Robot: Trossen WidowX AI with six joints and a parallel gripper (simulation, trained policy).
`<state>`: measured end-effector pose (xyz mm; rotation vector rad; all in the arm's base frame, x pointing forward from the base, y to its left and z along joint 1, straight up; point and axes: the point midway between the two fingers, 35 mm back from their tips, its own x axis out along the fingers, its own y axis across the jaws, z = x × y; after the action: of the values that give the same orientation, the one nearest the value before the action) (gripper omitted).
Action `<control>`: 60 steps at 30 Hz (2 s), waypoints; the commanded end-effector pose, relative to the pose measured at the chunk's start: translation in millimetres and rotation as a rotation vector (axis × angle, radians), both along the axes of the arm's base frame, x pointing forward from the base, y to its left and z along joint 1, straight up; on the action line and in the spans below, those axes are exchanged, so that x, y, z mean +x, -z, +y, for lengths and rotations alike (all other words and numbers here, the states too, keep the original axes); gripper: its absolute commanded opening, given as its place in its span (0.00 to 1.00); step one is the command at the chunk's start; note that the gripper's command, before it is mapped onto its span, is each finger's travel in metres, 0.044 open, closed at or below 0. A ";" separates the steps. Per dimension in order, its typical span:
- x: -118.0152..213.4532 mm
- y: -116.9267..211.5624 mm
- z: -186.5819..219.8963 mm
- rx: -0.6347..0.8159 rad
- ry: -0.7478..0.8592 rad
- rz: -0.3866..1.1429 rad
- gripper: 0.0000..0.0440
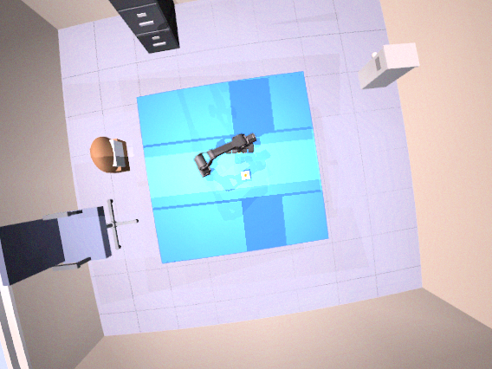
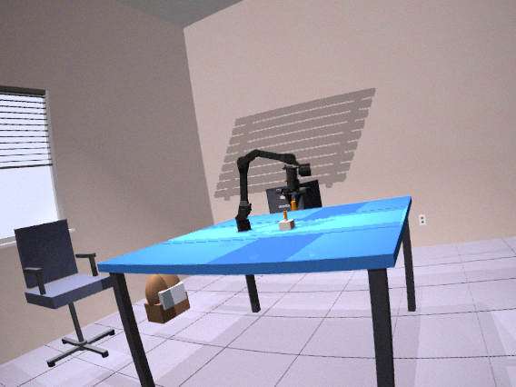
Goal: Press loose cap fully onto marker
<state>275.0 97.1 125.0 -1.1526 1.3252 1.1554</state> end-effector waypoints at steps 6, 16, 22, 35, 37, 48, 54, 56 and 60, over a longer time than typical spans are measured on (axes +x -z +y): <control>13.8 -18.5 -22.5 0.016 0.034 -0.037 0.22; 23.3 -27.8 -48.3 0.017 0.082 -0.039 0.19; 27.1 -31.4 -65.3 0.015 0.112 -0.033 0.17; 30.2 -37.6 -110.9 0.013 0.186 -0.021 0.12; 29.9 -38.7 -118.8 0.013 0.198 -0.020 0.11; 23.4 -44.0 -160.0 0.016 0.263 -0.012 0.06; 20.1 -43.7 -173.2 0.022 0.287 -0.006 0.03; 19.6 -41.6 -174.7 0.027 0.290 0.000 0.03; 18.6 -34.7 -176.2 0.036 0.293 0.015 0.01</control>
<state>294.0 -78.7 166.4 -0.9019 1.4192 0.9516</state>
